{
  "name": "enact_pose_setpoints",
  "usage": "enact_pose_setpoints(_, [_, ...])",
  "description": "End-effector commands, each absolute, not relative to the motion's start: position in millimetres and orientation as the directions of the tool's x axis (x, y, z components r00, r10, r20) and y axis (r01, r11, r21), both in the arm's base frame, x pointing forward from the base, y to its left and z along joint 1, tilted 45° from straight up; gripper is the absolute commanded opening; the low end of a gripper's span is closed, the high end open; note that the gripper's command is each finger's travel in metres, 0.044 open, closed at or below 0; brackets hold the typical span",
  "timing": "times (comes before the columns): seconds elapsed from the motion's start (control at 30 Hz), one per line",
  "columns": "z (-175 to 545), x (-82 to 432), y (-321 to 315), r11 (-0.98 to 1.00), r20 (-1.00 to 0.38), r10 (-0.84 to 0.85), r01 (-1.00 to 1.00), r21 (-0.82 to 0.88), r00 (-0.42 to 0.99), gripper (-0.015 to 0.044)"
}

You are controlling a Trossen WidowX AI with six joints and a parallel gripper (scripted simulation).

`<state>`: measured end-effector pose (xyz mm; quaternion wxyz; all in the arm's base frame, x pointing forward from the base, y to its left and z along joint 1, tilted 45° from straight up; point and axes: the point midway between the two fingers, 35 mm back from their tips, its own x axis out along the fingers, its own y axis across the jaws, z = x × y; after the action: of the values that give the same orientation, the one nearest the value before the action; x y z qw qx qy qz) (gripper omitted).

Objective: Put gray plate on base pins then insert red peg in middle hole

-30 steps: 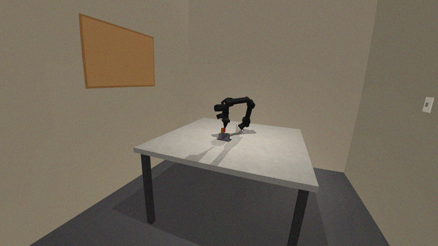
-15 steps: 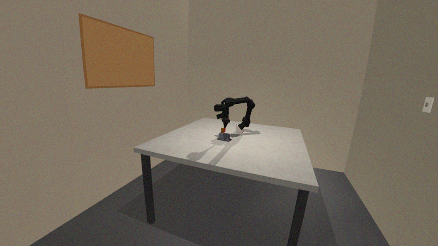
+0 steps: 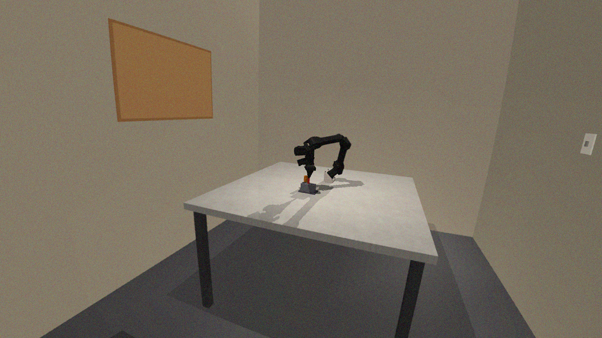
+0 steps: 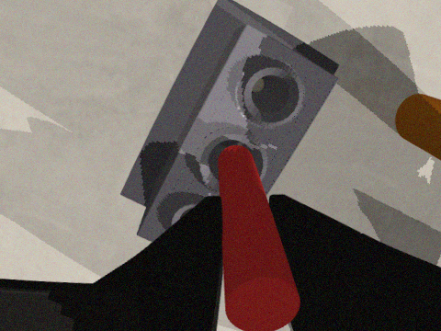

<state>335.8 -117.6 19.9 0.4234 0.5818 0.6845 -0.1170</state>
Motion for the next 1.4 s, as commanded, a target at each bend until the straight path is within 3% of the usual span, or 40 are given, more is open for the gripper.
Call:
enact_pose_setpoints(0.0, [19.6, 336.0, -117.2, 0.293, -0.716, 0.697, 0.896, 0.333, 0.038, 0.0])
enact_pose_setpoints(1.0, [19.4, 336.0, -115.7, 0.3, -0.716, 0.698, 0.894, 0.332, 0.032, 0.0])
enact_pose_setpoints(1.2, [19.4, 336.0, -115.7, 0.3, -0.716, 0.698, 0.894, 0.332, 0.032, 0.015])
enact_pose_setpoints(1.37, [19.4, 336.0, -115.7, 0.3, -0.716, 0.698, 0.894, 0.332, 0.032, 0.015])
